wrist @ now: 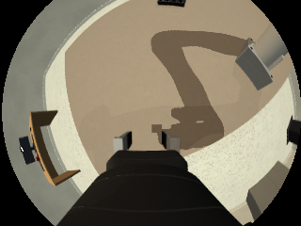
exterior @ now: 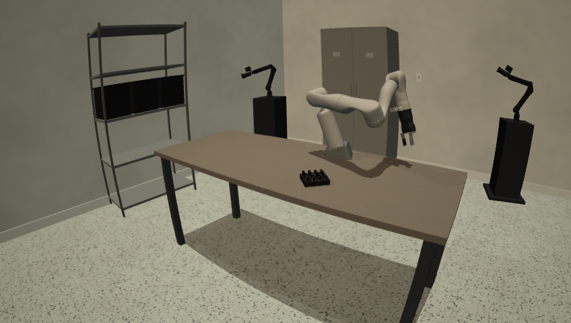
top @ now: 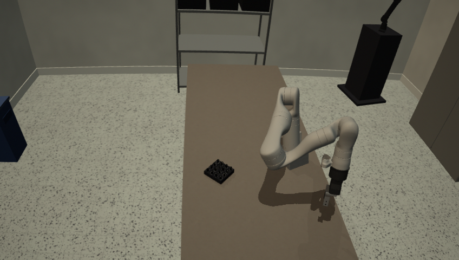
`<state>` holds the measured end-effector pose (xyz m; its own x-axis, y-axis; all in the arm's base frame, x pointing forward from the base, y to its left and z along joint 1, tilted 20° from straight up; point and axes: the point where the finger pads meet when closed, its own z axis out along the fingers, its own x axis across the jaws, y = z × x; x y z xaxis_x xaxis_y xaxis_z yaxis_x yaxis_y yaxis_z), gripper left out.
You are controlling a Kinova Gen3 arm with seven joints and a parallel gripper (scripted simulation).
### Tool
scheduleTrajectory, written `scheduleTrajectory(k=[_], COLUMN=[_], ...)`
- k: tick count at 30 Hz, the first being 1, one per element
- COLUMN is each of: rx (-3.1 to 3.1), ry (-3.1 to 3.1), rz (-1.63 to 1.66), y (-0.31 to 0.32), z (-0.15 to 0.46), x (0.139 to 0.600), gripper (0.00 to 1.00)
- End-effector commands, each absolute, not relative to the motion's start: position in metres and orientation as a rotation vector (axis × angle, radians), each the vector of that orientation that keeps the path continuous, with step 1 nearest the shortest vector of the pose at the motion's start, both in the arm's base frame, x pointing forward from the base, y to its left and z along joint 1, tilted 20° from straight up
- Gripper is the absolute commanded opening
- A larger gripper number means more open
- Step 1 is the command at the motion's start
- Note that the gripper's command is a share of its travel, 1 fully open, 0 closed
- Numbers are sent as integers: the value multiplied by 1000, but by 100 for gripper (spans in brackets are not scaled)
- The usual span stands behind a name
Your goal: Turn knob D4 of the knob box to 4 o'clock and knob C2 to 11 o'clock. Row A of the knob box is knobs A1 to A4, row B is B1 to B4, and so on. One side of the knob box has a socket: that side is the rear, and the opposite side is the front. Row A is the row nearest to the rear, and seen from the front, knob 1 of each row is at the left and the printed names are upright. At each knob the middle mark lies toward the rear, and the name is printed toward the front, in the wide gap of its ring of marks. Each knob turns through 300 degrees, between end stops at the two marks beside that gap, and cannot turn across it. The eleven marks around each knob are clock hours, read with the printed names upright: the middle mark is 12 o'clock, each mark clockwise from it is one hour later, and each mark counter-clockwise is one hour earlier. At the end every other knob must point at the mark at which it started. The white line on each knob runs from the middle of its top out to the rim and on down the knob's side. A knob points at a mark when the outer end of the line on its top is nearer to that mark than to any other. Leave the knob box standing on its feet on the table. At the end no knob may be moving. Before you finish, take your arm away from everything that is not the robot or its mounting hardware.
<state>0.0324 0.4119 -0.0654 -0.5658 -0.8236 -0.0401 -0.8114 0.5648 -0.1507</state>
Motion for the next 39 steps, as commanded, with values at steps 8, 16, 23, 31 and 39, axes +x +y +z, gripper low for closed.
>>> scheduleTrajectory(k=[8,16,23,31,39], rx=[-1366,-1340,-1340,-1312,-1282], ry=[2696,2707,2707,2718,2729], rz=[-209,-245,-245,-280,-316], y=[407,400,400,393,386], z=[-63,-62,-62,-61,-60], x=[49,60,60,71,82], gripper=[100,100,100,100,100])
